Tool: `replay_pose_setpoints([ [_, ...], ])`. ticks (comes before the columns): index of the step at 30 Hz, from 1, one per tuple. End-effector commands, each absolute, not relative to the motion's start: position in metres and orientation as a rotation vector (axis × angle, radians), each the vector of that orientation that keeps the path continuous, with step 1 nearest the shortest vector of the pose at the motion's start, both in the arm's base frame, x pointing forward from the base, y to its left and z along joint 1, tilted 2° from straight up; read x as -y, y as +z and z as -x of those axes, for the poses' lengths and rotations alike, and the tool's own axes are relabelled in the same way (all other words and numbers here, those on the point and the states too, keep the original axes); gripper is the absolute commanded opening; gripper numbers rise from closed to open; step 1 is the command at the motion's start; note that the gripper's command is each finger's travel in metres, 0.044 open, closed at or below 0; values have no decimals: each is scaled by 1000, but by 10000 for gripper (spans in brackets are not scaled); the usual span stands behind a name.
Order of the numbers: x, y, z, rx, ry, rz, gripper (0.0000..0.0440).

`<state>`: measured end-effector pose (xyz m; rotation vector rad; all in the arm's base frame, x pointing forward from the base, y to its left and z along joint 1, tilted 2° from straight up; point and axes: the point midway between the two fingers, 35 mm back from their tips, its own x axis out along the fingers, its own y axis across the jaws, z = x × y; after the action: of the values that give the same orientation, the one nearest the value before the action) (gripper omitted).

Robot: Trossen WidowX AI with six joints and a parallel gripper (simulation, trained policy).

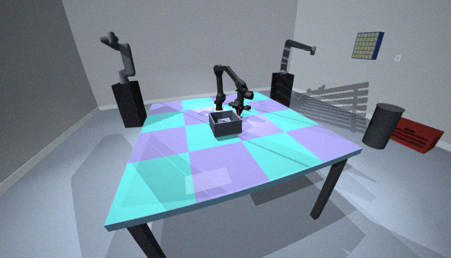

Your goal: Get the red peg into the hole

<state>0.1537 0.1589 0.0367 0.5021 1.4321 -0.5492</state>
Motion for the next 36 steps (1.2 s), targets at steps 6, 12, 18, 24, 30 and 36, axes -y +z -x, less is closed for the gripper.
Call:
replay_pose_setpoints([
  [6, -162, 78, -174, -1359, -503, -518, 0],
  [12, -159, 109, -189, -1297, -508, -561, 0],
  [18, -148, 129, -206, -1234, -550, -610, 1],
  [24, -133, 142, -230, -1165, -599, -659, 0],
  [30, -113, 149, -253, -1107, -647, -690, 0],
  [36, -92, 150, -275, -1063, -686, -703, 0],
])
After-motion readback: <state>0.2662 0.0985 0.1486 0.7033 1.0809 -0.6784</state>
